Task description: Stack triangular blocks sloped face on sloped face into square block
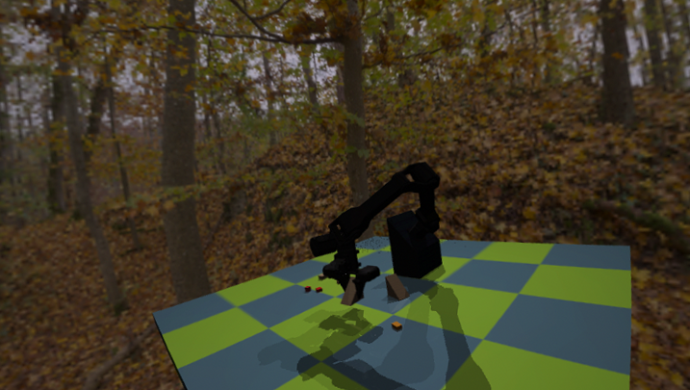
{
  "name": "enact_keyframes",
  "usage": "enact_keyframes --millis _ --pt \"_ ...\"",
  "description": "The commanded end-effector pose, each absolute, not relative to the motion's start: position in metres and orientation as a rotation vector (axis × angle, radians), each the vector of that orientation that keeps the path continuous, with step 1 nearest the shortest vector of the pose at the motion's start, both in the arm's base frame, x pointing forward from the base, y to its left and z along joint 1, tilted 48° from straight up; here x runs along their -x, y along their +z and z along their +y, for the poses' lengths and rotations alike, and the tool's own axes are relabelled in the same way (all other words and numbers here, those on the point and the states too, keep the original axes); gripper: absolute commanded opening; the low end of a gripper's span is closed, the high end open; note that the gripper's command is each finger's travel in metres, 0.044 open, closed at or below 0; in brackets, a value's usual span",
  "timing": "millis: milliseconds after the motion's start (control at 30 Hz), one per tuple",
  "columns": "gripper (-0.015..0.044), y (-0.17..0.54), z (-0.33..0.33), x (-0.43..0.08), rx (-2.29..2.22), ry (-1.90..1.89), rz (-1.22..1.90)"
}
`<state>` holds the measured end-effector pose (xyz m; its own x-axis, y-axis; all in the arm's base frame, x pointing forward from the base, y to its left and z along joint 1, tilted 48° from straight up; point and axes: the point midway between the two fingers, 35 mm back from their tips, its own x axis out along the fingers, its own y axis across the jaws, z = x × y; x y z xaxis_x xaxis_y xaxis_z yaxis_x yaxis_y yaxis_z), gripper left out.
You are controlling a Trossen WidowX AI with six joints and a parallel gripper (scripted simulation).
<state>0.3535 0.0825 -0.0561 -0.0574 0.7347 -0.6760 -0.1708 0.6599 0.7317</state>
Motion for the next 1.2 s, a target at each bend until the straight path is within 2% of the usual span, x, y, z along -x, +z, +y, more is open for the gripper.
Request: enact_keyframes --millis 0,300,1167 --pt "0.0000 -0.0559 0.0821 -0.3539 -0.512 0.779 1.457" --pt "0.0000 -0.0565 0.0822 -0.3533 -0.574 0.724 1.492" --pt "0.0000 -0.0568 0.0819 -0.3531 -1.107 0.160 1.742"
